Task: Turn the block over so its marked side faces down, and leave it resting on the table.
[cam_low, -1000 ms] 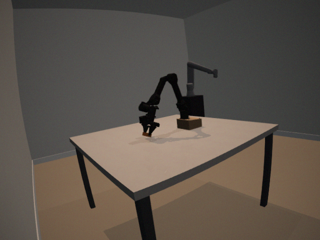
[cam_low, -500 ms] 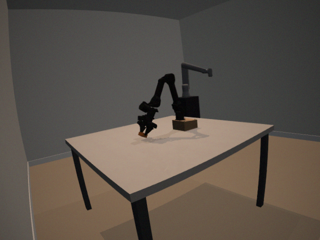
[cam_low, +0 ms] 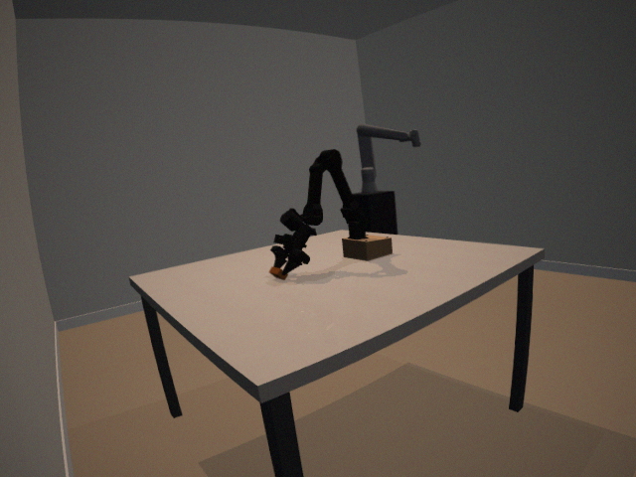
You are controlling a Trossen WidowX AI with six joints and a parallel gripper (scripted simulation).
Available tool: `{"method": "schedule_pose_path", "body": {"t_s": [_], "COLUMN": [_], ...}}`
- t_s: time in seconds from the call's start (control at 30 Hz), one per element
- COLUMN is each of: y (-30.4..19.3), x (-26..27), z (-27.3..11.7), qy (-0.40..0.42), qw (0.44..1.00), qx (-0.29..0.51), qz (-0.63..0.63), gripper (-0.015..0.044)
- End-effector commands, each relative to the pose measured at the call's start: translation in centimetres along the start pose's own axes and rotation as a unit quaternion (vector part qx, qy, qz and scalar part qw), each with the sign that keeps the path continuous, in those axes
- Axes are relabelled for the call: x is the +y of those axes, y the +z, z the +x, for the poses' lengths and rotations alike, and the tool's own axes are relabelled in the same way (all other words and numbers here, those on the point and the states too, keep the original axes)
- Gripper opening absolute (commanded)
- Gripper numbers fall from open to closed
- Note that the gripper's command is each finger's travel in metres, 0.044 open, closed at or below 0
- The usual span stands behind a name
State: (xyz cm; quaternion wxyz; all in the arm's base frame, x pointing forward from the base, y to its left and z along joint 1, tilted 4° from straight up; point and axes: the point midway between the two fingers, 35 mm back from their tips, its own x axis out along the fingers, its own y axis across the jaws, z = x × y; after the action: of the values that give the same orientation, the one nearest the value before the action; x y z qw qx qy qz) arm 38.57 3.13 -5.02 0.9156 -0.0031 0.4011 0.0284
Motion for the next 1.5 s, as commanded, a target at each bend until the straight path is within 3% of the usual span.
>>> {"method": "schedule_pose_path", "body": {"t_s": [0.0, 0.83, 1.47], "y": [-0.8, -2.2, -1.9], "x": [-0.1, -0.1, -0.1], "z": [0.5, -0.8, -1.2], "qy": [-0.003, -0.003, -0.003], "qw": [1.0, 0.982, 0.98], "qx": [-0.017, -0.189, -0.198], "qz": [0.002, 0.003, 0.003], "gripper": [0.0, 0.0, 0.0]}}
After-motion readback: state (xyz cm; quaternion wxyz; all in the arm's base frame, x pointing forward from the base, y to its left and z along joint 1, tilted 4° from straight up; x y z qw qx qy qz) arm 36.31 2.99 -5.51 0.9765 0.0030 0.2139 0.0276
